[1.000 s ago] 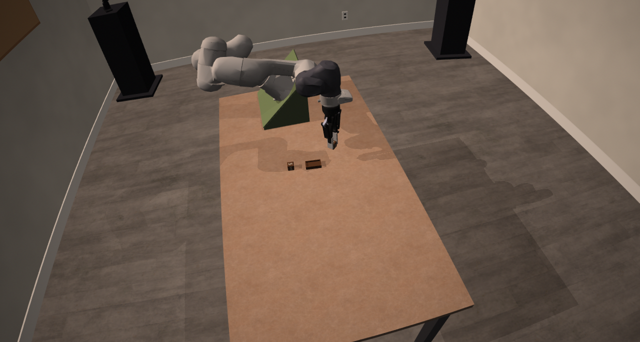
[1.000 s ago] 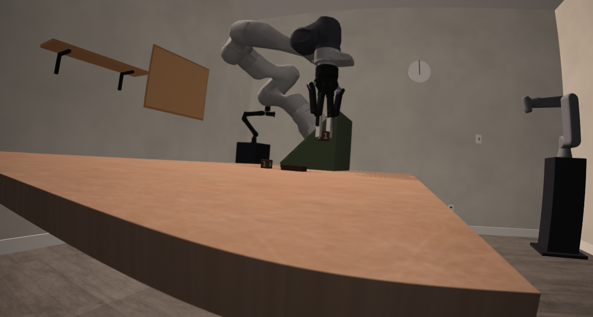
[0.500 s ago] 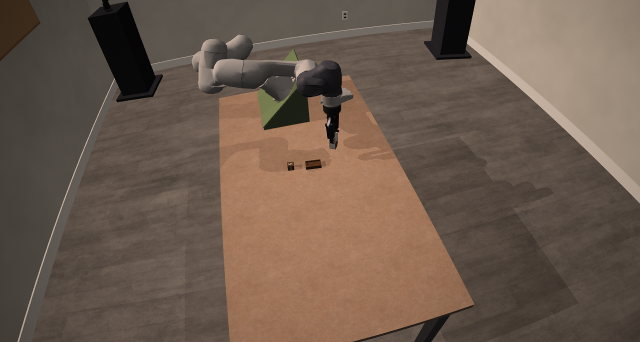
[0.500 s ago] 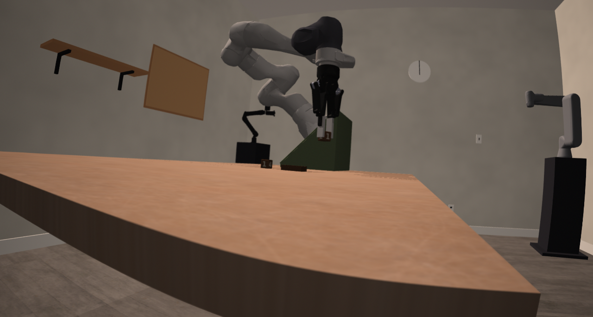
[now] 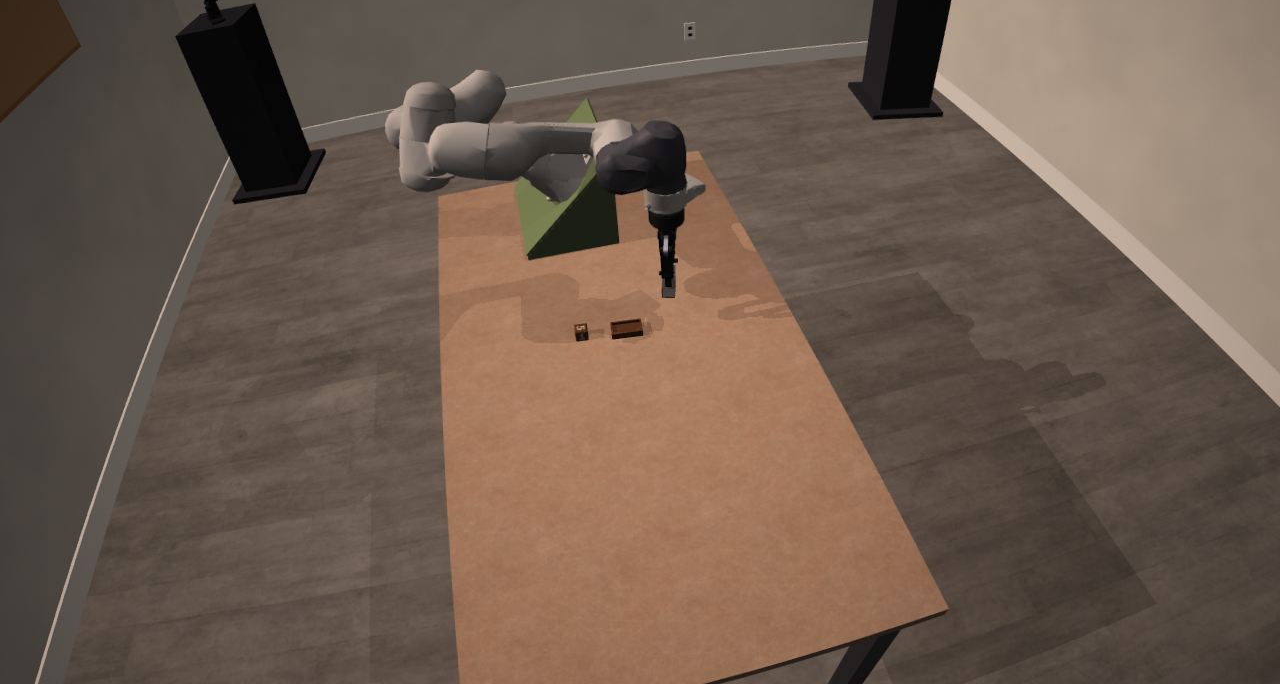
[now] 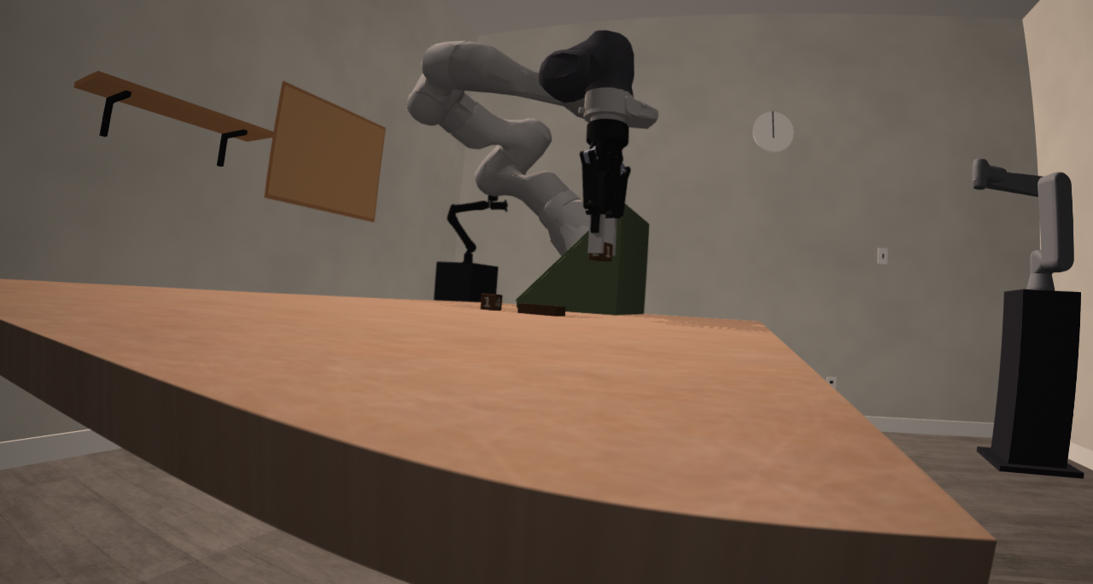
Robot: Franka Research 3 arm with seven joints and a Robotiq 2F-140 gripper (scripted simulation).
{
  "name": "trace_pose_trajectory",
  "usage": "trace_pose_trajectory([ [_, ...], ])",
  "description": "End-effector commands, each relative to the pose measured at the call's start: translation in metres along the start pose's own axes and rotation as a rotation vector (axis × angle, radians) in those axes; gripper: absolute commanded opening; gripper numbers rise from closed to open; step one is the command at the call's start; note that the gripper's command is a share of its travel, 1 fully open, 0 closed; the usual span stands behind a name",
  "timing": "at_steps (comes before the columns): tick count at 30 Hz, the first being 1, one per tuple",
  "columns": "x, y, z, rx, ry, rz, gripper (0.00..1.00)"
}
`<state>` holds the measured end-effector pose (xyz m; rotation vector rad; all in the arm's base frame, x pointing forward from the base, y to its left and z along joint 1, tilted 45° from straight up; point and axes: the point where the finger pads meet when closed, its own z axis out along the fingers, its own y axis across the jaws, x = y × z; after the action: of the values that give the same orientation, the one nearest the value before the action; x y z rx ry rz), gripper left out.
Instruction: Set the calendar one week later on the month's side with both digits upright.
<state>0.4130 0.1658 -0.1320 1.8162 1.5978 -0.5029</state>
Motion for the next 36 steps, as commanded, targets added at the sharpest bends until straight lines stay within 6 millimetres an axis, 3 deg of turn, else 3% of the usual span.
trace_pose_trajectory([
  [1, -0.001, 0.002, 0.0, 0.005, -0.007, -0.135, 0.16],
  [6, 0.001, 0.001, 0.001, 0.005, -0.006, -0.213, 0.16],
  [24, 0.001, 0.001, 0.002, 0.005, -0.006, -0.218, 0.16],
  [36, 0.001, 0.002, 0.032, 0.005, -0.006, -0.218, 0.16],
])
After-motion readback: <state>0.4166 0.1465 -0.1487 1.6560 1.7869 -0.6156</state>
